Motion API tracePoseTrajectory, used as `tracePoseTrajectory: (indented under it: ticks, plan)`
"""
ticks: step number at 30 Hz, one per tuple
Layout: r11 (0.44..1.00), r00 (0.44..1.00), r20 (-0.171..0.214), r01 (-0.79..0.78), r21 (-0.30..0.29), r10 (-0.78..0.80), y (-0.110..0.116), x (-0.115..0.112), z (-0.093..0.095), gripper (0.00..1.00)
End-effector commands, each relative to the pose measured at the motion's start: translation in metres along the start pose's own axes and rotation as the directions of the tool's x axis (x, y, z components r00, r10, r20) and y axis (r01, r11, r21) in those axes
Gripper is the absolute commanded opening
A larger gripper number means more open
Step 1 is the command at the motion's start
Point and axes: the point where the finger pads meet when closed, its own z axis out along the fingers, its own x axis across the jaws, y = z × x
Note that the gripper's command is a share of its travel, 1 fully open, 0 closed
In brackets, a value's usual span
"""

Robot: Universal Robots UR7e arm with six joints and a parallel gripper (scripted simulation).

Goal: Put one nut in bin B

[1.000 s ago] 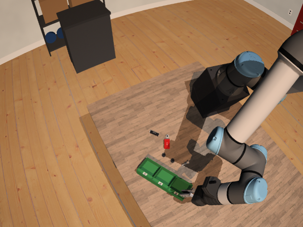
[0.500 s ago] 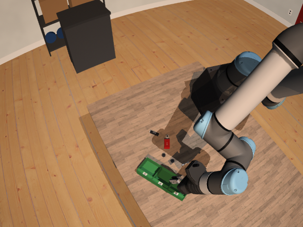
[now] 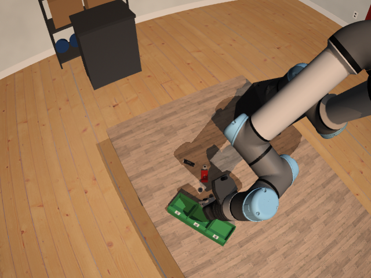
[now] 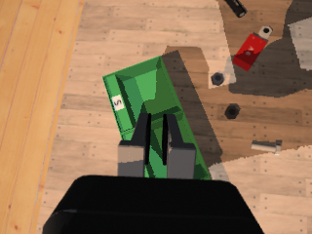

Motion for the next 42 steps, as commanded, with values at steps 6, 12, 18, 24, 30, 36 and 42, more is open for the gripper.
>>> tracePoseTrajectory:
  ticks: [6,12,18,24,30,36,42]
  plan:
    - [0.964,0.961,-0.096,-0.264,-0.033,0.259,-0.048,0.015,0.018,0.31]
    - [0.912,0.905,-0.151,-0.408,-0.040,0.398,-0.071,0.025,0.025,0.31]
    - [0.836,0.823,-0.206,-0.547,-0.040,0.529,-0.091,0.036,0.031,0.31]
    - [0.747,0.728,-0.254,-0.664,-0.033,0.637,-0.108,0.048,0.035,0.31]
    - [0.608,0.581,-0.314,-0.794,-0.015,0.751,-0.124,0.058,0.038,0.31]
    - [0.456,0.421,-0.366,-0.890,0.011,0.830,-0.143,0.073,0.039,0.31]
    - [0.347,0.307,-0.398,-0.937,0.032,0.865,-0.148,0.077,0.039,0.31]
